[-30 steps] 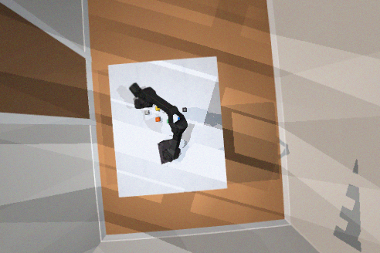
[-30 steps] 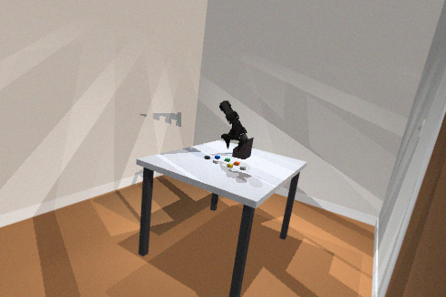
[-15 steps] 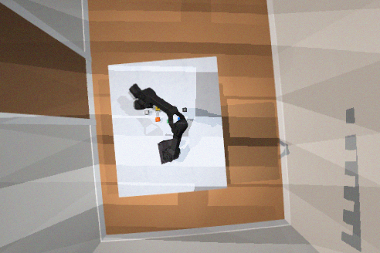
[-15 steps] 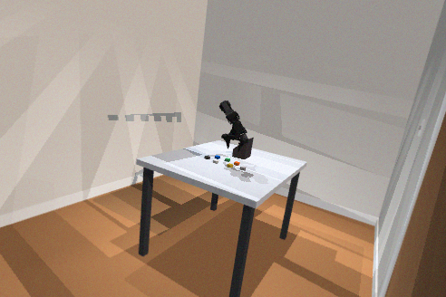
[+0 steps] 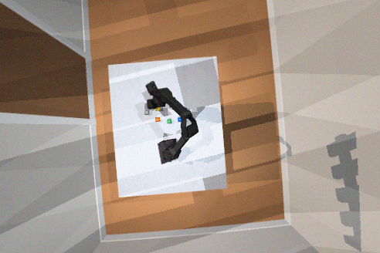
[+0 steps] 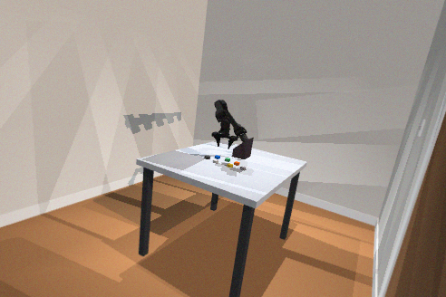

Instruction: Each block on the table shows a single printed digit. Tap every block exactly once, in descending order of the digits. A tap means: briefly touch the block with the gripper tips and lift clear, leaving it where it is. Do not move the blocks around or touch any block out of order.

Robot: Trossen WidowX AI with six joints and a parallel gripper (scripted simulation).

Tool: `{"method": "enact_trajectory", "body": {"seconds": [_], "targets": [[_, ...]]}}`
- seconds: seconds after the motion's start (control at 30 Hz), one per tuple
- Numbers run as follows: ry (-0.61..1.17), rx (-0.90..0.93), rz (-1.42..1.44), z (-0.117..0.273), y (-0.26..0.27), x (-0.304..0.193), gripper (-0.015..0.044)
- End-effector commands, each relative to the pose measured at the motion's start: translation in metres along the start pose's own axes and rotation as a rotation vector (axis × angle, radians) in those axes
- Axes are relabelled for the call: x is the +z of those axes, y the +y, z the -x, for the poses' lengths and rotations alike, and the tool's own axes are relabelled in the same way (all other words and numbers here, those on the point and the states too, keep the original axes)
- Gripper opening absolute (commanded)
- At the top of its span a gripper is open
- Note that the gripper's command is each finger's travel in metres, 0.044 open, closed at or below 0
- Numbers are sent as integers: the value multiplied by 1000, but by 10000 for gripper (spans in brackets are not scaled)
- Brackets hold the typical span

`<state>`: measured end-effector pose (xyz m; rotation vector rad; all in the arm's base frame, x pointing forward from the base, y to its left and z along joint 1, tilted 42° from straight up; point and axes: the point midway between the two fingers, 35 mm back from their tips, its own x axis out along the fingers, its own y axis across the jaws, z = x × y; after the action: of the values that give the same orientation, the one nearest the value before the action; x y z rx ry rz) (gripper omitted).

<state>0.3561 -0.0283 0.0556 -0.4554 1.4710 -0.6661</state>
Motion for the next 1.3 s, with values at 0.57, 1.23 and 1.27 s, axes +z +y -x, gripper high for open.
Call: {"method": "enact_trajectory", "body": {"seconds": [0.57,1.23,1.27], "targets": [[-13,-11,-11,2,-50,-6,400],[-13,-15,-11,3,-143,-33,400],[-13,-15,-11,3,-143,-33,400]]}}
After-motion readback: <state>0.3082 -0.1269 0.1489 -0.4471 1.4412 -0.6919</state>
